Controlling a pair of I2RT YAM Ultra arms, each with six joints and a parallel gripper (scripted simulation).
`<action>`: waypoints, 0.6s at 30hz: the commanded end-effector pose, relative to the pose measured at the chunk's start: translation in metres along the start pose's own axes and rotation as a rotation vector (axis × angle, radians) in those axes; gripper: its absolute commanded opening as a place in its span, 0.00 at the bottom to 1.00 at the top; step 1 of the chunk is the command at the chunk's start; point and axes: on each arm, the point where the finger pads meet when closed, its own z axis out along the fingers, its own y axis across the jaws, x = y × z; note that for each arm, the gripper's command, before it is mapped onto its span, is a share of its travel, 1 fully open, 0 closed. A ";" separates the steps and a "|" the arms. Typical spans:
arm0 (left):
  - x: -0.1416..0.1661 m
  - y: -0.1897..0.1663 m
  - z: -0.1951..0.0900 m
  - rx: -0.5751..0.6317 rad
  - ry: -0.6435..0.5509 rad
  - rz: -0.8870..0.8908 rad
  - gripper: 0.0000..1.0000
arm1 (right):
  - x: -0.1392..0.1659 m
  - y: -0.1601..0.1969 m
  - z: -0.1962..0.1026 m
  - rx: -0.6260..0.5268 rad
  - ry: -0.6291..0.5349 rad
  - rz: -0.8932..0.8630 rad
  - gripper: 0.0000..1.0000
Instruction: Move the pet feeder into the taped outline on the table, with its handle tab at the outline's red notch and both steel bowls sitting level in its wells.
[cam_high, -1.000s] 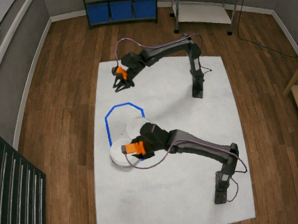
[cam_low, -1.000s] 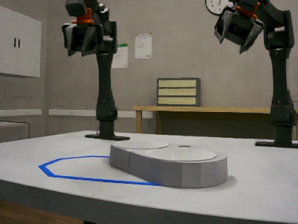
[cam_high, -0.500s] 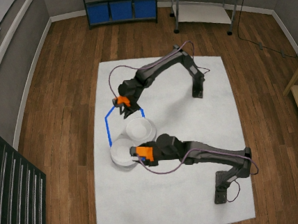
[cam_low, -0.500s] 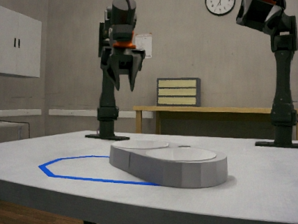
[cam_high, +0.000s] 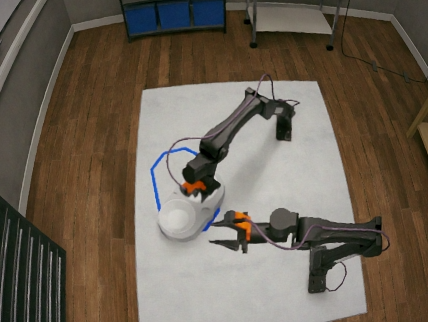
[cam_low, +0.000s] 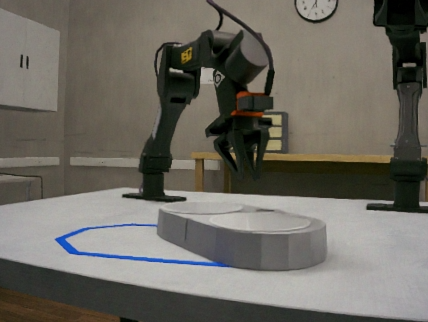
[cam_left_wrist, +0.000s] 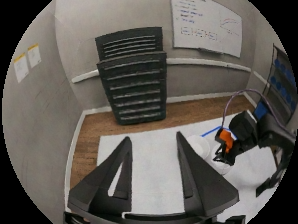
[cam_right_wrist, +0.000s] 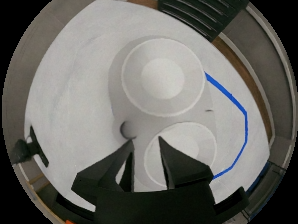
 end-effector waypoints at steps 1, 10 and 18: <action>-0.014 0.003 -0.010 0.037 -0.130 0.133 0.47 | 0.000 0.015 -0.006 -0.003 0.044 -0.038 0.30; -0.043 0.009 -0.031 0.020 -0.200 0.077 0.47 | 0.005 0.050 0.015 -0.021 0.094 -0.102 0.30; -0.026 0.012 -0.026 0.011 -0.158 0.076 0.47 | -0.009 0.049 0.000 -0.027 0.036 -0.094 0.30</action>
